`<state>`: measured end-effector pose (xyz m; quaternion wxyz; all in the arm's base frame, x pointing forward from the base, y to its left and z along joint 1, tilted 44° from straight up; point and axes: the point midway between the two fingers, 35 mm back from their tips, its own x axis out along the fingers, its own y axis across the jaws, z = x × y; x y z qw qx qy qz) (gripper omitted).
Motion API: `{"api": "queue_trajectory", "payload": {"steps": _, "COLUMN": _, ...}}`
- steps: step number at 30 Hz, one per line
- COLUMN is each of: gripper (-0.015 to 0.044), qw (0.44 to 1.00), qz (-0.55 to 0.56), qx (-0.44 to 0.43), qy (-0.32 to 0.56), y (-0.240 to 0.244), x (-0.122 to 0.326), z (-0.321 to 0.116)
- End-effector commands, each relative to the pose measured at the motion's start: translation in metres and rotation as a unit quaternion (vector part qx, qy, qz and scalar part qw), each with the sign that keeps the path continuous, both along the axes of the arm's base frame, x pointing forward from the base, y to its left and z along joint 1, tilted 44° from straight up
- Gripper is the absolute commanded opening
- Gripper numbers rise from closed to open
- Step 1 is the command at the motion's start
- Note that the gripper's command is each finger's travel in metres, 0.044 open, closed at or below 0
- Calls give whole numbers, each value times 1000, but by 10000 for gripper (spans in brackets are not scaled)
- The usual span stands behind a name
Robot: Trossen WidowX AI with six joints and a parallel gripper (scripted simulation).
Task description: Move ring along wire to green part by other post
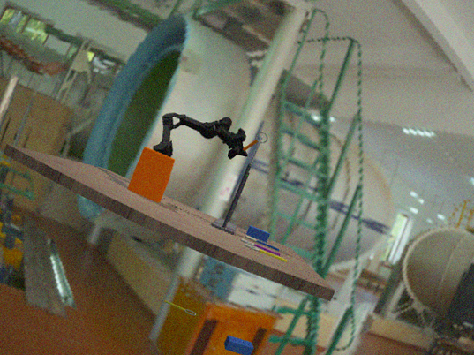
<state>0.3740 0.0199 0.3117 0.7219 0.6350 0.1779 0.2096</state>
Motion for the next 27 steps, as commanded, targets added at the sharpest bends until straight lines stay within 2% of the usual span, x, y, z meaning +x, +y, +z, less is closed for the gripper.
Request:
{"api": "queue_trajectory", "payload": {"steps": 1, "gripper": -150, "qw": 1000, "qz": -2, "qx": 20, "qy": 6, "y": 0, "x": 0, "z": -2}}
{"api": "queue_trajectory", "payload": {"steps": 27, "gripper": -150, "qw": 989, "qz": -8, "qx": 145, "qy": 12, "y": 0, "x": 1, "z": 7}}
